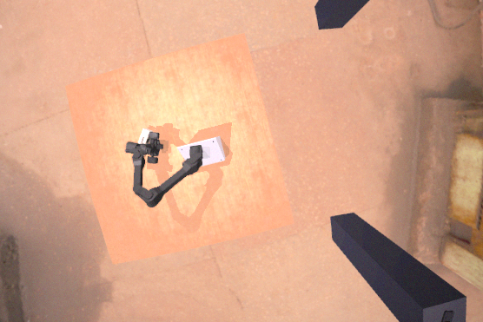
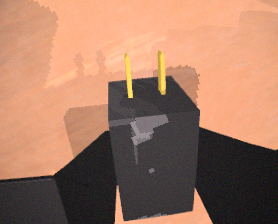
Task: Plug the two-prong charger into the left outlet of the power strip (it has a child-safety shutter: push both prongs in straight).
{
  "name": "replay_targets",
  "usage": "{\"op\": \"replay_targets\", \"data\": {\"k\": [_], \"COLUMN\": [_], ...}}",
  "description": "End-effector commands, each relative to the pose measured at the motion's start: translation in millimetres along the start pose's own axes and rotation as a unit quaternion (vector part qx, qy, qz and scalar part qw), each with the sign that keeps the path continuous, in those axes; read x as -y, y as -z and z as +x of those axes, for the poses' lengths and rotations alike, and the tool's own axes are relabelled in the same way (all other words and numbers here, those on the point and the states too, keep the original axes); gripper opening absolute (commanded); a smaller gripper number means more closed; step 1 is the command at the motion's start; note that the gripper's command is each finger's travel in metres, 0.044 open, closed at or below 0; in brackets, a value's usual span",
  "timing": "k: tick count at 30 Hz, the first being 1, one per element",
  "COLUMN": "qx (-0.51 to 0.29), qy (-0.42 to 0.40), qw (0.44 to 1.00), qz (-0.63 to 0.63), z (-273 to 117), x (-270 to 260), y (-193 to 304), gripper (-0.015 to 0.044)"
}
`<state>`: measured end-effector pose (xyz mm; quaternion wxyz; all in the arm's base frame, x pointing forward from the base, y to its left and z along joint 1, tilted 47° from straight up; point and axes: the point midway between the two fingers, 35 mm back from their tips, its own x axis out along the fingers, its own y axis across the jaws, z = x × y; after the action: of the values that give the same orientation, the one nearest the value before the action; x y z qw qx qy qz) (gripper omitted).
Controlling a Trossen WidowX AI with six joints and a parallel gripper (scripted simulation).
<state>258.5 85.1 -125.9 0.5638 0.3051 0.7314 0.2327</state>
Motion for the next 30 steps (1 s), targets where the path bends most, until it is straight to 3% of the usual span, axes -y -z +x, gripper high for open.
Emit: {"op": "replay_targets", "data": {"k": [1, 30], "qx": [0.004, -0.002], "qy": [-0.003, -0.015], "qw": [1.000, 0.994], "qz": [0.013, 0.110], "z": [0.2, 17.2], "x": [-7.7, -47.3], "y": [-3.0, -9.2], "gripper": [0.0000, 0.0000]}}
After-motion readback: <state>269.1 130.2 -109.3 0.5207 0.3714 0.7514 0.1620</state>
